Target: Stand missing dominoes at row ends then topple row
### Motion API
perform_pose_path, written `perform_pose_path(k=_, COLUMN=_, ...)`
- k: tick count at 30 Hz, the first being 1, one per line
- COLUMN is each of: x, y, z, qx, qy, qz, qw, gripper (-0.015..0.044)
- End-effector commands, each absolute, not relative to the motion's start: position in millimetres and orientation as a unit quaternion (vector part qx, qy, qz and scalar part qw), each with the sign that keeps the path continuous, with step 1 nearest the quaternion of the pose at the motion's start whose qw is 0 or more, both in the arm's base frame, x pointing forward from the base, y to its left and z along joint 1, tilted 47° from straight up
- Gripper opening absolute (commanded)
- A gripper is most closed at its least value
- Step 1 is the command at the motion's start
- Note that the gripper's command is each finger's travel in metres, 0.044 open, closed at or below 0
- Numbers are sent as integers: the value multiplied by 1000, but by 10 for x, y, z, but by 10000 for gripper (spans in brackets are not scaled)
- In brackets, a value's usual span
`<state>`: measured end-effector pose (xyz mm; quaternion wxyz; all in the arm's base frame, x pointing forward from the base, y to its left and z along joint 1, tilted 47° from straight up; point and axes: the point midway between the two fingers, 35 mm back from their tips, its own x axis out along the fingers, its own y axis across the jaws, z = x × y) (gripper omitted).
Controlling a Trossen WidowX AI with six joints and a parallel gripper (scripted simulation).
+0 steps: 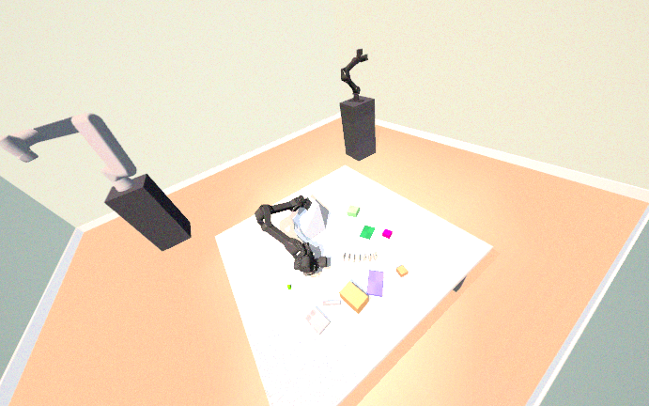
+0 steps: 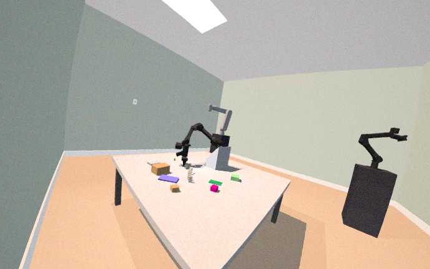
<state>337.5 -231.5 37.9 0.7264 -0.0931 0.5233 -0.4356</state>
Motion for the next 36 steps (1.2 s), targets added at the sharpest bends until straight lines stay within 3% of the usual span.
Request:
perform_pose_path(k=1, x=3375, y=-2315, z=376, qx=-94, qy=524, qz=-434, qw=727, gripper=107)
perform_pose_path(k=10, x=3373, y=-2294, z=393, qx=-94, qy=524, qz=-434, qw=727, gripper=107)
perform_pose_path(k=22, x=3236, y=-1102, z=1379, qx=-91, qy=525, qz=-432, qw=727, gripper=107)
perform_pose_path(k=30, x=3221, y=-1092, z=1398, qx=-96, qy=528, qz=-429, qw=726, gripper=107)
perform_pose_path(k=36, x=2786, y=-1260, z=1540, qx=-249, qy=609, qz=-306, qw=689, gripper=107)
